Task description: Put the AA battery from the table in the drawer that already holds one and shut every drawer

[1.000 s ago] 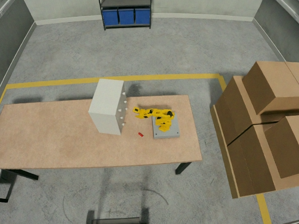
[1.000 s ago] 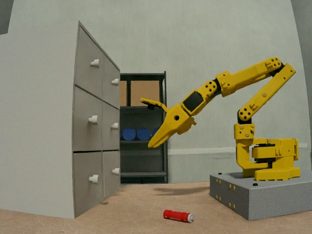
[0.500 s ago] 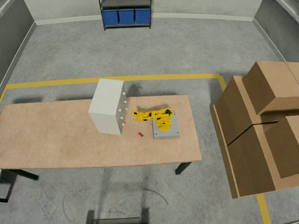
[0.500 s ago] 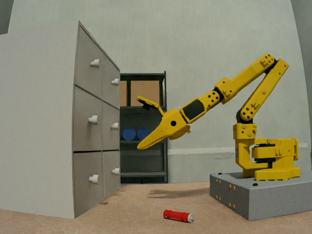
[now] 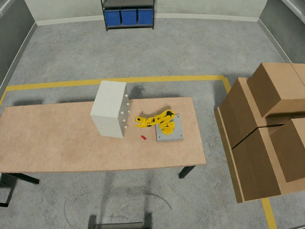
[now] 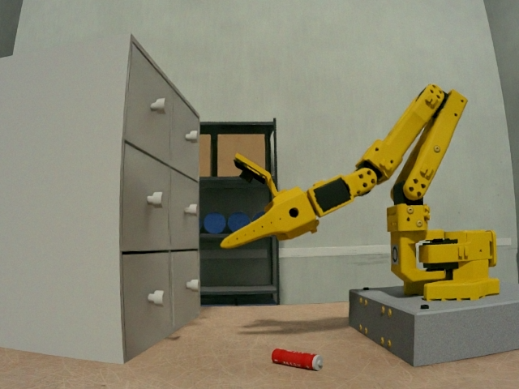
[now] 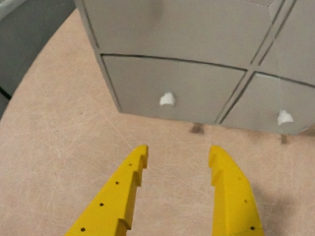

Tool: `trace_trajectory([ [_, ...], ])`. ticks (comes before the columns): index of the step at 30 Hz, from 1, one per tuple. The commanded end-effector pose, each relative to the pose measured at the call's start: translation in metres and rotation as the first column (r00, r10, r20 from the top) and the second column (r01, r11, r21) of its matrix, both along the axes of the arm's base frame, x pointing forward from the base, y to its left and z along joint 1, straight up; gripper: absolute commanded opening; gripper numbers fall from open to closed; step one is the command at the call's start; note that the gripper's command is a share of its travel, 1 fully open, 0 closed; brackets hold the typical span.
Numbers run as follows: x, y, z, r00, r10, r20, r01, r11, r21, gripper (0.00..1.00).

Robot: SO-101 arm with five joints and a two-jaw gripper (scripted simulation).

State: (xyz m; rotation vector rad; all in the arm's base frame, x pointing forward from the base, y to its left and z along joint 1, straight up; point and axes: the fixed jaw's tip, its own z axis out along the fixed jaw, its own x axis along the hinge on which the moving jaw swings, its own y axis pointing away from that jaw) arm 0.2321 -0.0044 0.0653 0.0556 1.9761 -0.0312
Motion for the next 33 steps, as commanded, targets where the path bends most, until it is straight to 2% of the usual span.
trace_trajectory([
  [1,-0.0004,0.0061,-0.0009,0.999,0.023,0.026,-0.023,1.0,0.007,0.21],
  [4,-0.001,0.0118,0.0003,0.997,0.046,0.054,-0.047,0.999,0.008,0.21],
  [33,-0.001,0.0118,0.0003,0.997,0.046,0.054,-0.047,0.999,0.008,0.21],
])
